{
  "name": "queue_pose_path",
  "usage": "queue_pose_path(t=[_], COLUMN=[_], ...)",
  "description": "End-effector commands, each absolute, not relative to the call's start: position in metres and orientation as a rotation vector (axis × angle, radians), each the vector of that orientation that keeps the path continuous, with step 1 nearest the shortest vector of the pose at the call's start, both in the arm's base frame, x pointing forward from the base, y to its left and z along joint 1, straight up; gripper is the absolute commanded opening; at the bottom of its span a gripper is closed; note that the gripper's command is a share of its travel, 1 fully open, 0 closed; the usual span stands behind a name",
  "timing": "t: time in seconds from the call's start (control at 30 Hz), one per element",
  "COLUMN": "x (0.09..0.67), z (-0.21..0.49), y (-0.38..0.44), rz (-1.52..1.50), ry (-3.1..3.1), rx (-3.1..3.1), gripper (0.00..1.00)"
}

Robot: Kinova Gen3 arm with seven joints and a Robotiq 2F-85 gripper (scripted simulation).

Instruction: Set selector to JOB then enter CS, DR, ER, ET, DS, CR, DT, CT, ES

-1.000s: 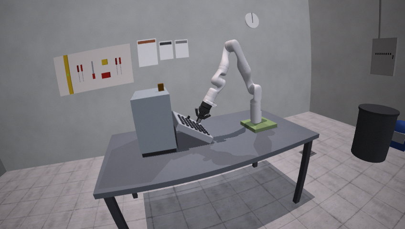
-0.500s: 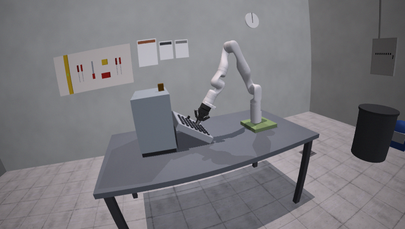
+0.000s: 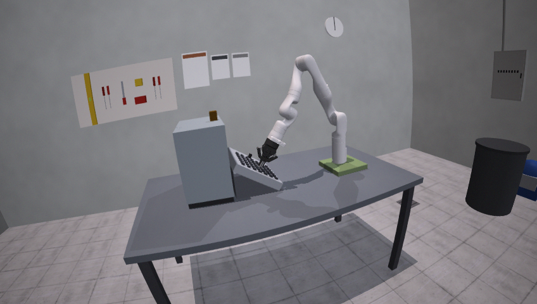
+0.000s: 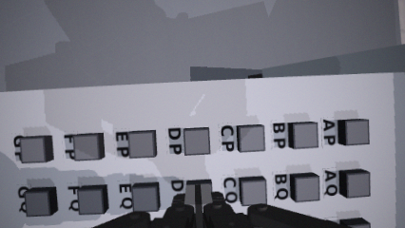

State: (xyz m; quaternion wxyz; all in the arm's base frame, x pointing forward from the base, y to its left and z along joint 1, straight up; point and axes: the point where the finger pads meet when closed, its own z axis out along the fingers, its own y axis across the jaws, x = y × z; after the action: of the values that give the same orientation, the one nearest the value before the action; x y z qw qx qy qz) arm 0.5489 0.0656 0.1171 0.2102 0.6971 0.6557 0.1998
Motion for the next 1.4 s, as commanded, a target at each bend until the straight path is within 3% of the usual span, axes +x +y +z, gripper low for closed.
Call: queue_pose_path(t=[0.0,1.37], x=[0.5493,0.5537], z=[0.1178,0.1114], y=[0.0656,0.0653], rz=[0.557,0.557], ry=[1.822,1.822], rx=[1.937,1.937], gripper=[0.1,0.1])
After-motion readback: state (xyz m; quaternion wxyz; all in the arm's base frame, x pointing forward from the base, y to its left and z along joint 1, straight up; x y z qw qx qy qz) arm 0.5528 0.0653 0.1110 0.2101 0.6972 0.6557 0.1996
